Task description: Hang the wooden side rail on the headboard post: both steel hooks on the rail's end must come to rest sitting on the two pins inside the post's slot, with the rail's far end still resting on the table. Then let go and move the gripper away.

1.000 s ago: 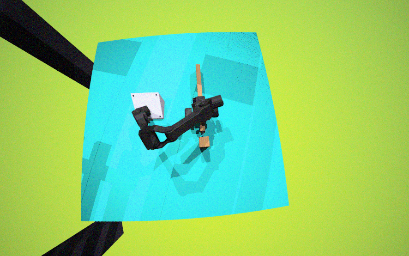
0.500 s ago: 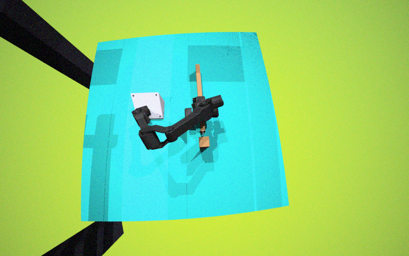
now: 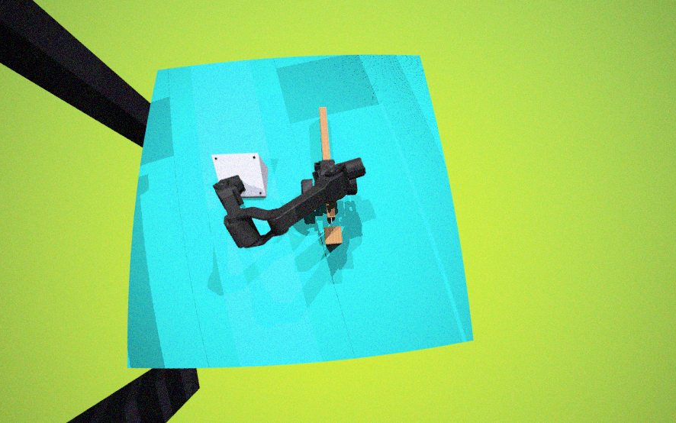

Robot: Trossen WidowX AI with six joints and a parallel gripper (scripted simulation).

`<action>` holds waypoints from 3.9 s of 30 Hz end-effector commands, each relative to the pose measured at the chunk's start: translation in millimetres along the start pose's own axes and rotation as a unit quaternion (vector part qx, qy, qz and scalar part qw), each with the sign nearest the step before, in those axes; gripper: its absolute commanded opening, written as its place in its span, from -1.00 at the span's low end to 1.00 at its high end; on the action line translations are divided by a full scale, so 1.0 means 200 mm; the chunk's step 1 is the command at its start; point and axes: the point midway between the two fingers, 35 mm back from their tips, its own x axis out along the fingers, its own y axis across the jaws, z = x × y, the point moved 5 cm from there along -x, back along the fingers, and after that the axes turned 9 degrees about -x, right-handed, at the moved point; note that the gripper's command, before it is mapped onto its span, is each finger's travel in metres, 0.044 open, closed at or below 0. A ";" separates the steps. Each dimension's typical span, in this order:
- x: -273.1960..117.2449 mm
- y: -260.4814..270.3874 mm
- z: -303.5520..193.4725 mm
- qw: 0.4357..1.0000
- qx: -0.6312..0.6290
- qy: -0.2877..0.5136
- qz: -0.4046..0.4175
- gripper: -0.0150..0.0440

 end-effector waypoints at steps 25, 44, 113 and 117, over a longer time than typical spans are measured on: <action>-0.04 0.00 0.01 1.000 -0.004 0.000 -0.002 -0.49; -0.05 0.00 0.01 1.000 -0.004 0.000 -0.002 -0.49; -0.08 0.00 -0.01 1.000 -0.004 0.000 -0.002 -0.49; -0.08 0.00 -0.01 1.000 -0.004 0.000 -0.002 -0.49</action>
